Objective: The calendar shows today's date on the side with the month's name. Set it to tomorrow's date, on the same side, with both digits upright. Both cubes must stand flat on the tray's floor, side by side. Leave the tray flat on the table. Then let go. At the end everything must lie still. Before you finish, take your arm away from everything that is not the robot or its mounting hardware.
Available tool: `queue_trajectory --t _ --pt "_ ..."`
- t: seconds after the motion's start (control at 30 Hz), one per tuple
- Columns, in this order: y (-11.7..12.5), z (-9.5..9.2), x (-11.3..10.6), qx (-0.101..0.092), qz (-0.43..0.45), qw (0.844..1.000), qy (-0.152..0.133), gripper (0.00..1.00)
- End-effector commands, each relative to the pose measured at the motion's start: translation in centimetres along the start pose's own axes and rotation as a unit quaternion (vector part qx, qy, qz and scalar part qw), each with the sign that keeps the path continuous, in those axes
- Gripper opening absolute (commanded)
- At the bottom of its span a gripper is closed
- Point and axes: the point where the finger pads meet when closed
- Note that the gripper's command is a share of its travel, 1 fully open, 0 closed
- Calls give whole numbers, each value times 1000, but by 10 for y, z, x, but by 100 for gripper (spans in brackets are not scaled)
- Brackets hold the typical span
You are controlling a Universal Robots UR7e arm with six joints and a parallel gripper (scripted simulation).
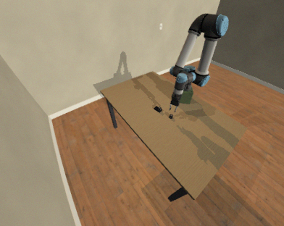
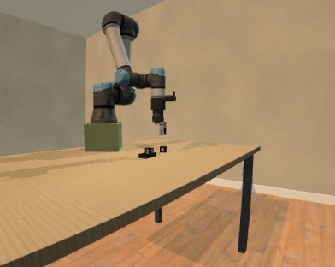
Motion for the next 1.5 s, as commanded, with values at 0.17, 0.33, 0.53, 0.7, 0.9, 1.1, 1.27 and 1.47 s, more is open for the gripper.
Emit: queue_trajectory --t 0.17,0.33,0.53,0.7,0.9,1.1,1.27,1.47 --pt "0 0 0 0 0 1000 1 87" --pt "0 0 0 0 0 1000 1 87" --pt "0 0 0 0 0 1000 1 87" --pt "0 0 0 0 0 1000 1 87" --pt "0 1 0 0 0 1000 1 87" --pt "0 4 0 0 0 1000 0 87" --pt "0 9 1 0 0 1000 0 87" --pt "-1 17 1 0 0 1000 0 87"
Point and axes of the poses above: the point where the finger pads meet when closed, its own z axis out along the fingers, its own y axis across the jaws, x = y × z, and after that the axes turned 12 degrees about z, right-handed
